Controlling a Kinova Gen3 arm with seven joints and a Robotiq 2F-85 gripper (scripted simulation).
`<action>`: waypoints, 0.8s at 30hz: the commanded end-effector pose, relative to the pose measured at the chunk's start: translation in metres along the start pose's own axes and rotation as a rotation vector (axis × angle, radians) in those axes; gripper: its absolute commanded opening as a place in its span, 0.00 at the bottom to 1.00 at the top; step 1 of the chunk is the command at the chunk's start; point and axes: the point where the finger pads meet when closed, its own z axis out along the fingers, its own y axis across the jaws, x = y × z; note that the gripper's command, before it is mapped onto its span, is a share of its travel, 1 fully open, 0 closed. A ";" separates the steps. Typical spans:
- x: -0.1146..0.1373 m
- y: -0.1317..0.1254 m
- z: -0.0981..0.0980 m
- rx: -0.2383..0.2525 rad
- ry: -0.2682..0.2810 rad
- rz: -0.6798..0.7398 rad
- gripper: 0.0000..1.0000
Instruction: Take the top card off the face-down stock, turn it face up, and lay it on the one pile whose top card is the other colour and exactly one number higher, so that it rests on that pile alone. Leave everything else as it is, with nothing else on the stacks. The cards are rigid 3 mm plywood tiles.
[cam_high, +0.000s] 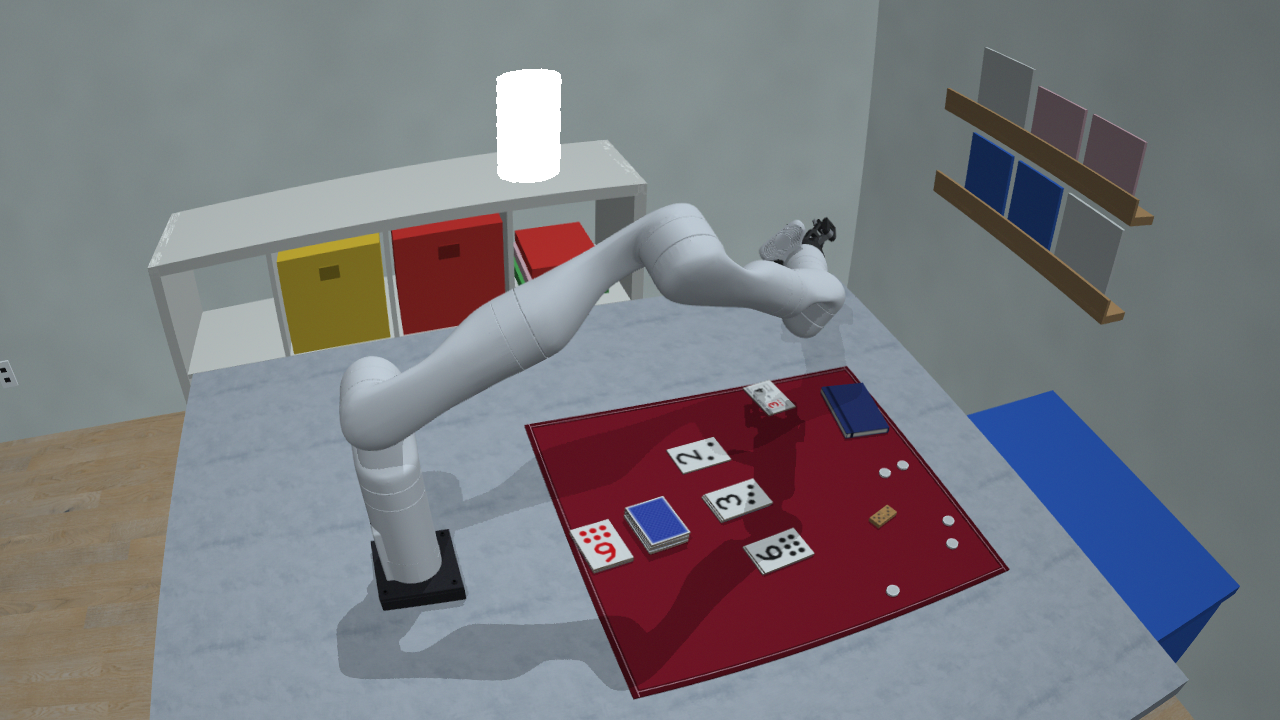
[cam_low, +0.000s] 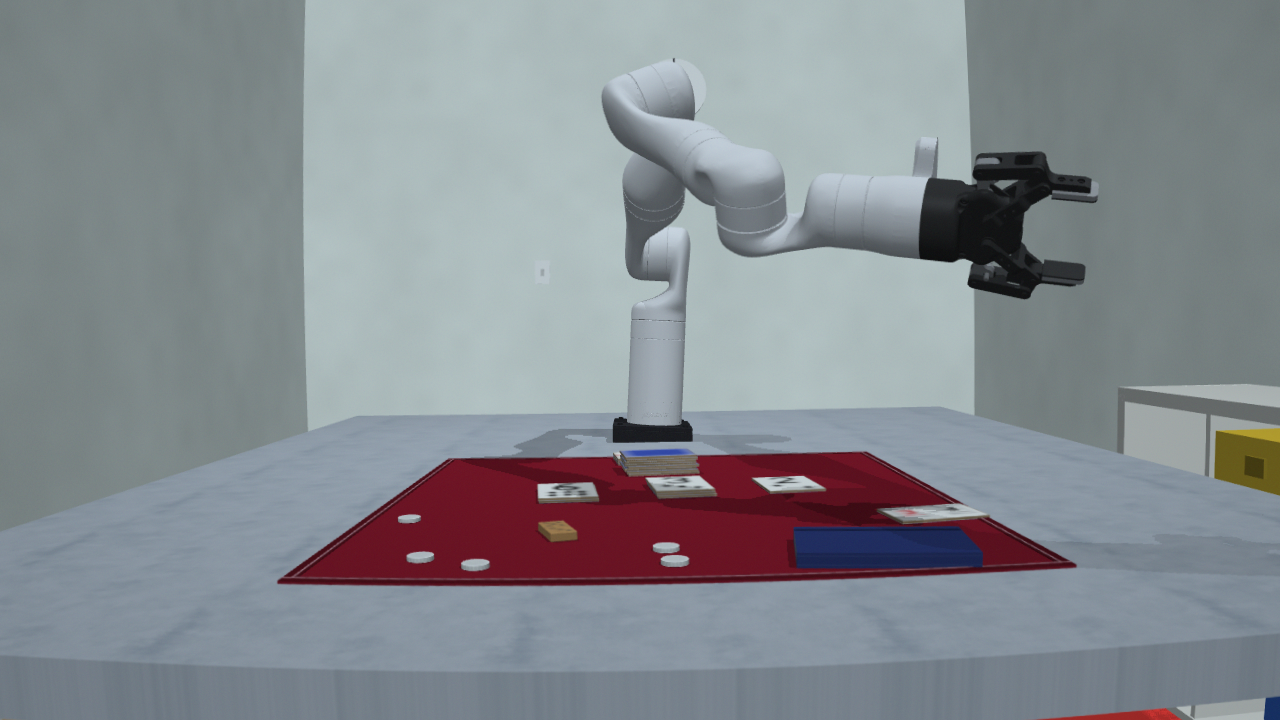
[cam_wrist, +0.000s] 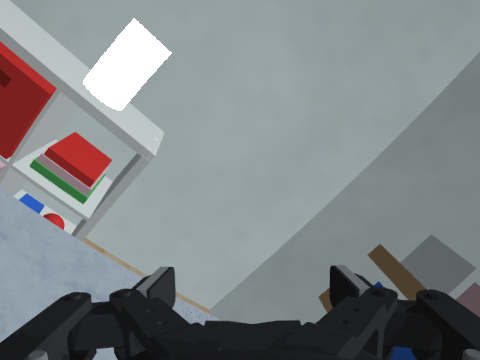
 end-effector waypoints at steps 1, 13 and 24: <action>0.007 -0.018 0.000 0.056 -0.018 -0.005 1.00; -0.018 -0.144 -0.060 0.414 -0.251 0.011 1.00; -0.045 -0.233 -0.210 0.709 -0.600 0.055 1.00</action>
